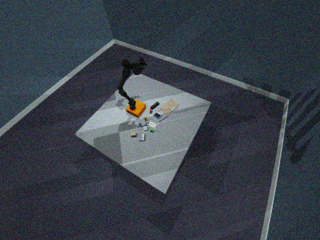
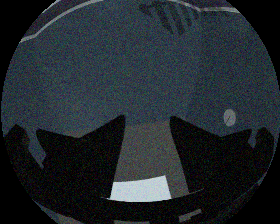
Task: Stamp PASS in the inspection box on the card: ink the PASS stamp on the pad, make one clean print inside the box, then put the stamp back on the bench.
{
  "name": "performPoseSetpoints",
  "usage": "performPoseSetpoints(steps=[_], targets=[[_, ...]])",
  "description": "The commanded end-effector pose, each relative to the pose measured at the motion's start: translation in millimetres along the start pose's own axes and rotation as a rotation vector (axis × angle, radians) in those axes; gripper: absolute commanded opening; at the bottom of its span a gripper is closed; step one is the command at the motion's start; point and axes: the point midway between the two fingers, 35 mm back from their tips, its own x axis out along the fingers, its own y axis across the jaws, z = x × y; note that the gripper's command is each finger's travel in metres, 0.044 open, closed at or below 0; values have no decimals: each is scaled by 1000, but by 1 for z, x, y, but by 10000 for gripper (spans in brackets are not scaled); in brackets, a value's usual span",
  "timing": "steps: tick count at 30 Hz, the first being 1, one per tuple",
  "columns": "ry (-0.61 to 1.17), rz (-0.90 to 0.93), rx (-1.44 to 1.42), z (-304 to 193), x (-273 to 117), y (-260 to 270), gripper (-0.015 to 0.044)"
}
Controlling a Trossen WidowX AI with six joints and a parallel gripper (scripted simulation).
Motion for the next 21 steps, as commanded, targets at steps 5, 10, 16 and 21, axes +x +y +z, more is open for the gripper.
performPoseSetpoints(steps=[5,10,16,21], targets=[[-31,37,-391,42,38,-25,221],[-90,26,-679,74,61,-35,221],[-191,0,-1070,122,98,-32,221],[-318,-78,-1420,176,129,-20,221]])
